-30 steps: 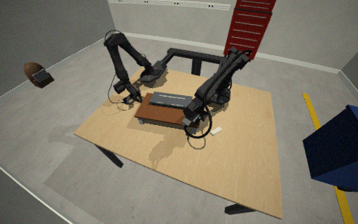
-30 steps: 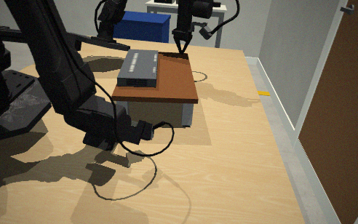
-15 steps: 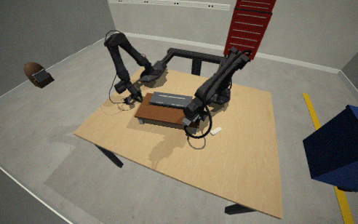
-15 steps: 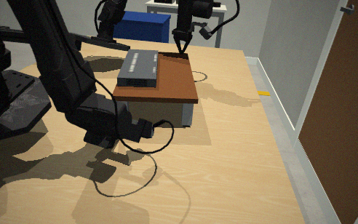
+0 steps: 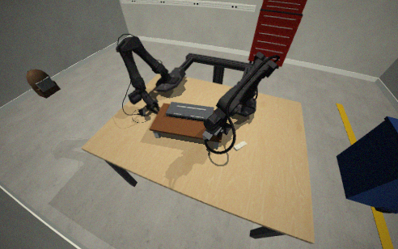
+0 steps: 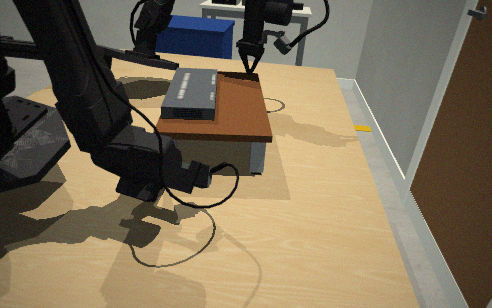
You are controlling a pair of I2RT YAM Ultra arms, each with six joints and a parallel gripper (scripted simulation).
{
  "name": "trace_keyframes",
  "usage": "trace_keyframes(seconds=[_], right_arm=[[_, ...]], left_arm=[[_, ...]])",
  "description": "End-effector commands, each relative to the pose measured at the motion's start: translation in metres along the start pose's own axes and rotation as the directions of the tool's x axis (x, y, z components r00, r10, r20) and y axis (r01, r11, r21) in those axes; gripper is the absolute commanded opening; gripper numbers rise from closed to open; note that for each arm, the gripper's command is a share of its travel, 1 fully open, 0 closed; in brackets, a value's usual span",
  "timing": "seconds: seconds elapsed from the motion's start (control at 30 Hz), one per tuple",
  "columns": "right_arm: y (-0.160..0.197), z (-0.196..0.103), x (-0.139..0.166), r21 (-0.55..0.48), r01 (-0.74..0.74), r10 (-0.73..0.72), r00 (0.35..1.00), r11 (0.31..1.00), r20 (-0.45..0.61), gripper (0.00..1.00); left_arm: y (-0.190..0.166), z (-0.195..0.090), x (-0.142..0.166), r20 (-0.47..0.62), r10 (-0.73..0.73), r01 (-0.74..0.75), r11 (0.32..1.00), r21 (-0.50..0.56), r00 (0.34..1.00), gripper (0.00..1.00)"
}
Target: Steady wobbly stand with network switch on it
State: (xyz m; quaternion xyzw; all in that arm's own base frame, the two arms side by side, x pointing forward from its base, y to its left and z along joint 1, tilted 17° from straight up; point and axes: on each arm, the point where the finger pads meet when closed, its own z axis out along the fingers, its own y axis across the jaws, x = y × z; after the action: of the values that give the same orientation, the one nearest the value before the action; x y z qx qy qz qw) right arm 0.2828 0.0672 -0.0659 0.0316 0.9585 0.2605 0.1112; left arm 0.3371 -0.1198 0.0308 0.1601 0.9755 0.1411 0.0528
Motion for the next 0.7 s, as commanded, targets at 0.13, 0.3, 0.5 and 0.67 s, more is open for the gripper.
trace_keyframes(seconds=[0.13,0.3,0.5,0.67], right_arm=[[0.008,-0.001,0.001,-0.008,0.018,-0.018,1.0,1.0,0.023,0.0],[0.008,0.006,0.005,-0.015,0.003,-0.003,1.0,1.0,0.0,0.0],[0.007,0.012,0.014,-0.015,-0.009,0.009,1.0,1.0,-0.024,0.0],[0.012,0.01,0.006,-0.021,0.006,-0.006,1.0,1.0,-0.001,0.0]], left_arm=[[-0.003,-0.003,-0.011,0.035,0.001,-0.001,1.0,0.005,0.999,0.0],[-0.003,-0.003,-0.011,0.035,0.001,-0.001,1.0,0.005,0.999,0.0],[-0.003,-0.003,-0.011,0.035,0.001,-0.001,1.0,0.005,0.999,0.0],[-0.003,-0.003,-0.011,0.035,0.001,-0.001,1.0,0.005,0.999,0.0]])
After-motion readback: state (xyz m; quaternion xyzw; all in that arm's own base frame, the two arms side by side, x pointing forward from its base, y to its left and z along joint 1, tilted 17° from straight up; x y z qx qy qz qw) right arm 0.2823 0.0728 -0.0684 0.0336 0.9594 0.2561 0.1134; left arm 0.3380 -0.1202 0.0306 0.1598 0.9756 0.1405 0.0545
